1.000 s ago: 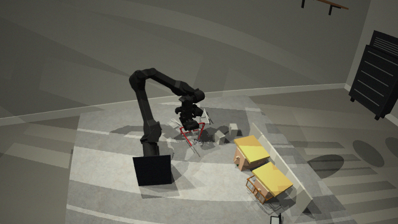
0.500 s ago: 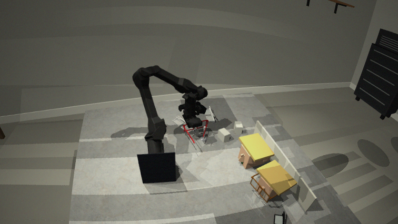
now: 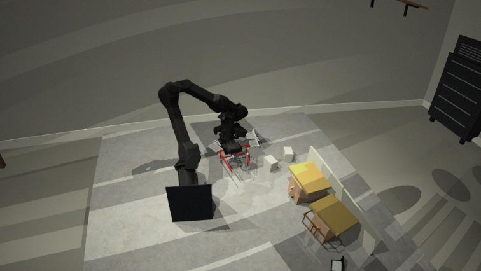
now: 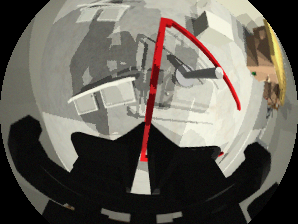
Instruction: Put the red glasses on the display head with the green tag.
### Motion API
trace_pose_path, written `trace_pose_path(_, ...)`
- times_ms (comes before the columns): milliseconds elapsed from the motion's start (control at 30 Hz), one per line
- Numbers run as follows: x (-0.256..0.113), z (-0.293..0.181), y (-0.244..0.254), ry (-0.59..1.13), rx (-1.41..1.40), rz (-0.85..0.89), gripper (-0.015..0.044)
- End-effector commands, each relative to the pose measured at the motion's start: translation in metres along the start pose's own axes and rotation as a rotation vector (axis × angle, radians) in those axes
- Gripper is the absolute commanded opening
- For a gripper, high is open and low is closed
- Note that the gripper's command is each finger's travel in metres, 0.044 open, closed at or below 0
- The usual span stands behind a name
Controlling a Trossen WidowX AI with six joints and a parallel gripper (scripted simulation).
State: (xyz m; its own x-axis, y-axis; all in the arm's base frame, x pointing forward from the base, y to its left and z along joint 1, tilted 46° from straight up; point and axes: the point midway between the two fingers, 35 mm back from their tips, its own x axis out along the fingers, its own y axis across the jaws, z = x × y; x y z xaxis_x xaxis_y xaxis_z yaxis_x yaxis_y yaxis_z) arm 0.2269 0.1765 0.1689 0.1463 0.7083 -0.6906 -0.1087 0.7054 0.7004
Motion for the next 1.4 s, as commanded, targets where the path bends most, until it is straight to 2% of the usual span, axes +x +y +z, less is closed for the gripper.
trace_pose_path(0, 0.0, -0.003, 0.002, -0.001, 0.002, -0.001, 0.0)
trace_pose_path(1367, 0.0, -0.028, 0.011, -0.001, 0.002, 0.0, 0.0)
